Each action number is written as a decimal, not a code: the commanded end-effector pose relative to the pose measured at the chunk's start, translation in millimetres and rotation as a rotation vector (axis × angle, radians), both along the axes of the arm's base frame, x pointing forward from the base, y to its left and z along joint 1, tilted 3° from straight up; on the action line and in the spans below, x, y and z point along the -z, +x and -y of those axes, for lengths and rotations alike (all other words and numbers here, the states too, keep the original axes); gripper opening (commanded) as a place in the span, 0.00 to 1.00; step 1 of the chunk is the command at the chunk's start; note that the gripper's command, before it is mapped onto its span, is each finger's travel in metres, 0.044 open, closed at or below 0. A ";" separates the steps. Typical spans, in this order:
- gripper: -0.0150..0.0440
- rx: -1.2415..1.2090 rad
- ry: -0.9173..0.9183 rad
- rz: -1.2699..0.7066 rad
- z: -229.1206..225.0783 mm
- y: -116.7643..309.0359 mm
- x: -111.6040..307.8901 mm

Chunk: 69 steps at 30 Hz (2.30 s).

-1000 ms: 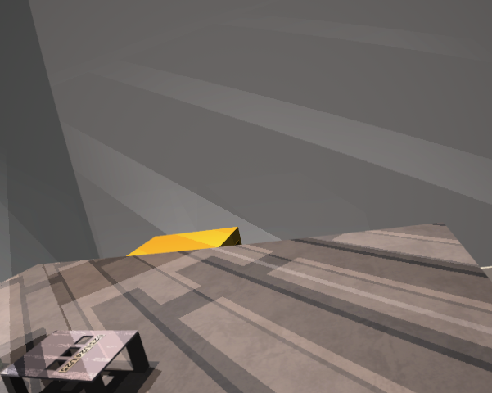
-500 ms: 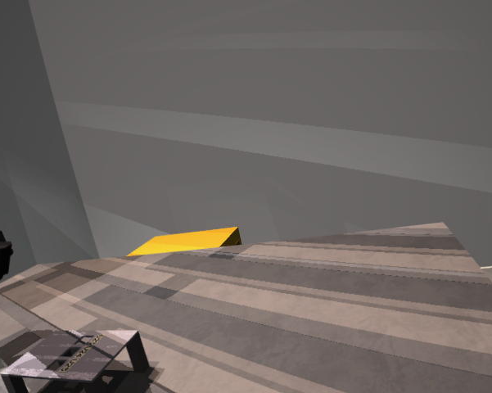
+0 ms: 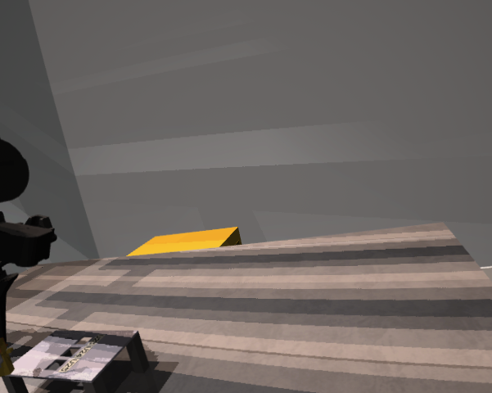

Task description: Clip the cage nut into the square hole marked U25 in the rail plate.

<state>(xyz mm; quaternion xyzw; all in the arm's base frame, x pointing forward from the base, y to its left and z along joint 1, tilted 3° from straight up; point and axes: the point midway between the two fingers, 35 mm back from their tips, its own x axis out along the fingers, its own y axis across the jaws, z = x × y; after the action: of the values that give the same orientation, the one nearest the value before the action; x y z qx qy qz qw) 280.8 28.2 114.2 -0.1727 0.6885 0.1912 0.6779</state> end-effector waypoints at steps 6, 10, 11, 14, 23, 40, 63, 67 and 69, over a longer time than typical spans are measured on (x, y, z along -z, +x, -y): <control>0.31 0.196 0.002 -0.008 -30.4 -6.2 -0.8; 0.31 0.287 0.001 -0.011 -43.8 -9.9 -1.0; 0.31 0.309 0.001 -0.012 -47.1 -10.9 -1.1; 0.31 0.377 0.000 -0.015 -56.9 -14.3 -1.3; 0.31 0.410 0.001 -0.020 -62.0 -15.9 2.0; 0.31 0.410 0.011 -0.038 -63.3 -16.3 23.4; 0.31 0.410 0.012 -0.038 -64.1 -17.0 48.4; 0.31 0.410 0.012 -0.038 -64.2 -17.0 48.6; 0.31 0.410 0.011 -0.038 -64.3 -17.0 48.7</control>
<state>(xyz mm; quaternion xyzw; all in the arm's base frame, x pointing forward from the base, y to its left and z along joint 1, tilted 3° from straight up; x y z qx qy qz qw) 263.7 91.8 65.8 -0.0238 0.7210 0.0564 0.6903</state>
